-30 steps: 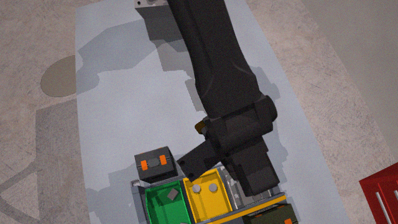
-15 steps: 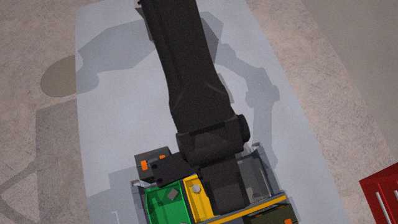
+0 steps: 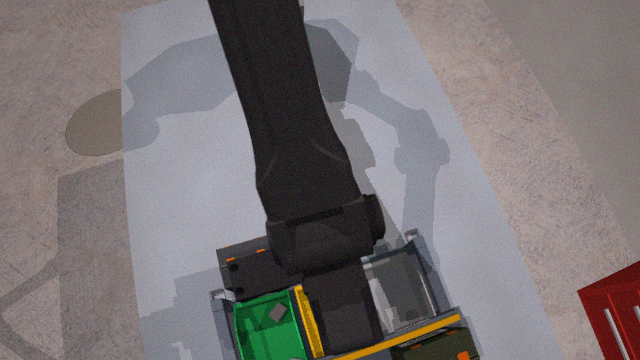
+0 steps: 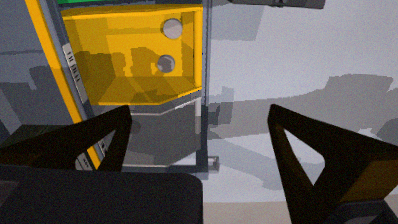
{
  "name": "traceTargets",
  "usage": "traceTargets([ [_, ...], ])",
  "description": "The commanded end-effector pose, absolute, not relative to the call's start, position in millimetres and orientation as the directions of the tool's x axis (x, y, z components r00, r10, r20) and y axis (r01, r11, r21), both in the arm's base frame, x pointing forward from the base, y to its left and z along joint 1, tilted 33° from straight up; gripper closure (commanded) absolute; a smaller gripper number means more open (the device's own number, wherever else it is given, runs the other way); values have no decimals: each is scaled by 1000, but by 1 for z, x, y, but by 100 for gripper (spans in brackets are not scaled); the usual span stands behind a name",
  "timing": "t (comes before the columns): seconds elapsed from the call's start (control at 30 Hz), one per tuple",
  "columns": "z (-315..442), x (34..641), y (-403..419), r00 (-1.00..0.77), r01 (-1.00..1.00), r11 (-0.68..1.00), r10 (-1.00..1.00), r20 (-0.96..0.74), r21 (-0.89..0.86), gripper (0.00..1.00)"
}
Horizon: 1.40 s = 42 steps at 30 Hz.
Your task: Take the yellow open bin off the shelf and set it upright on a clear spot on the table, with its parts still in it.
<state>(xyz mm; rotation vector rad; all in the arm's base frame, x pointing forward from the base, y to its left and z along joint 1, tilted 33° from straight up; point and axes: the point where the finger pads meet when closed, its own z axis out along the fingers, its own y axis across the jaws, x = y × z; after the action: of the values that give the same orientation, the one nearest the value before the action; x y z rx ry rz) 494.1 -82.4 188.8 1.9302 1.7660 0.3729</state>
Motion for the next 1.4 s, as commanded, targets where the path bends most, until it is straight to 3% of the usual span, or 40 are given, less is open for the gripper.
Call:
traceTargets([
  [0.0, 195, 505, -90, 156, 836, -71, 981, -112, 544, 0],
  [0.23, 196, 506, -87, 153, 834, -68, 982, -111, 547, 0],
  [0.27, 196, 506, -87, 153, 834, -68, 982, -111, 547, 100],
  [1.37, 196, 506, -87, 153, 834, -68, 982, -111, 547, 100],
])
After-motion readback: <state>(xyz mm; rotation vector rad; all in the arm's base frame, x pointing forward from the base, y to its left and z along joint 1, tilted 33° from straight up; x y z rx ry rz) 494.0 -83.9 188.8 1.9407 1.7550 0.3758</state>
